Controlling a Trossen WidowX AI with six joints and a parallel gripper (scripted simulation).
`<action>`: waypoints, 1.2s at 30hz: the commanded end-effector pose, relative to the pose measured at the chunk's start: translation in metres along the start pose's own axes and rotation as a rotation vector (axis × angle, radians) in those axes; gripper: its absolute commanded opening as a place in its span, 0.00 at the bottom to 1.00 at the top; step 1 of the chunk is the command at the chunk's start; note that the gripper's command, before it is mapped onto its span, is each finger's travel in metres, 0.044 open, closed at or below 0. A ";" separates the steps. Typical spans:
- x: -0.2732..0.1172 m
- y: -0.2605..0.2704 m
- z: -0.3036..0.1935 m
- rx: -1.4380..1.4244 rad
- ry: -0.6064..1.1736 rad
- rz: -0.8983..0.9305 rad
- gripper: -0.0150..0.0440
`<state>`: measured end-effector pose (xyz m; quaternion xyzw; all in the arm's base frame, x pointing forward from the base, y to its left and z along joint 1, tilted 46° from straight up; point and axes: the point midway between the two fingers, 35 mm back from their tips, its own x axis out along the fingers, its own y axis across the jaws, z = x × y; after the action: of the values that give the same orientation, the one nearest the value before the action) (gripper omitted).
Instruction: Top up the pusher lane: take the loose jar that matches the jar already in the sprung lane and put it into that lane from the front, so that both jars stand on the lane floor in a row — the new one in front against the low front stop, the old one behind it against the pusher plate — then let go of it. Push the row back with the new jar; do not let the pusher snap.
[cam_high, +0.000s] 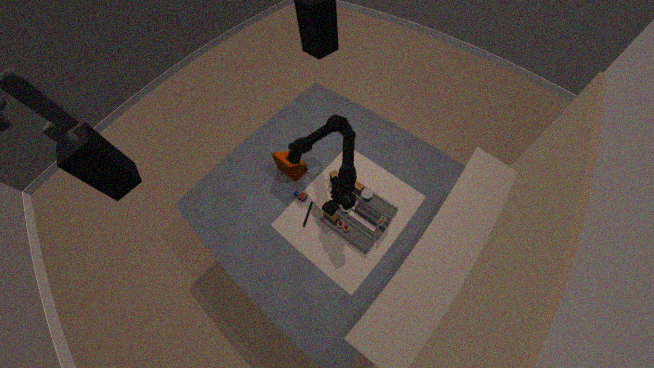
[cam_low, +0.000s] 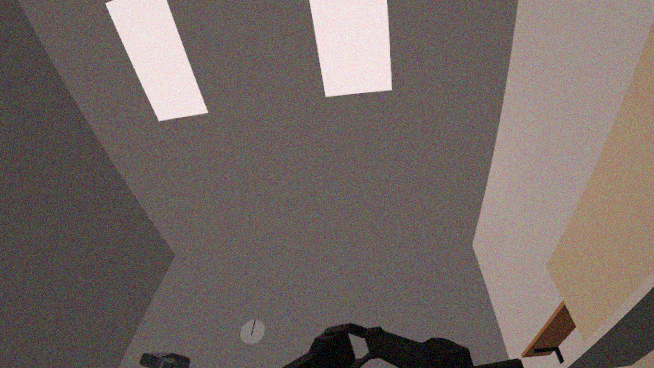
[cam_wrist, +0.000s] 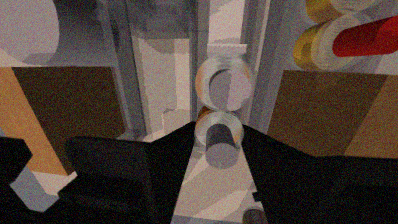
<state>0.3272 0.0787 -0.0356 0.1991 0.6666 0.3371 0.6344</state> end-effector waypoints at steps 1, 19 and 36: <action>0.000 0.002 0.001 -0.007 -0.010 0.010 0.25; 0.000 0.002 -0.002 -0.007 -0.009 0.010 0.25; 0.000 0.002 -0.005 -0.007 -0.009 0.010 0.25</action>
<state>0.3212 0.0780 -0.0356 0.2013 0.6673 0.3360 0.6335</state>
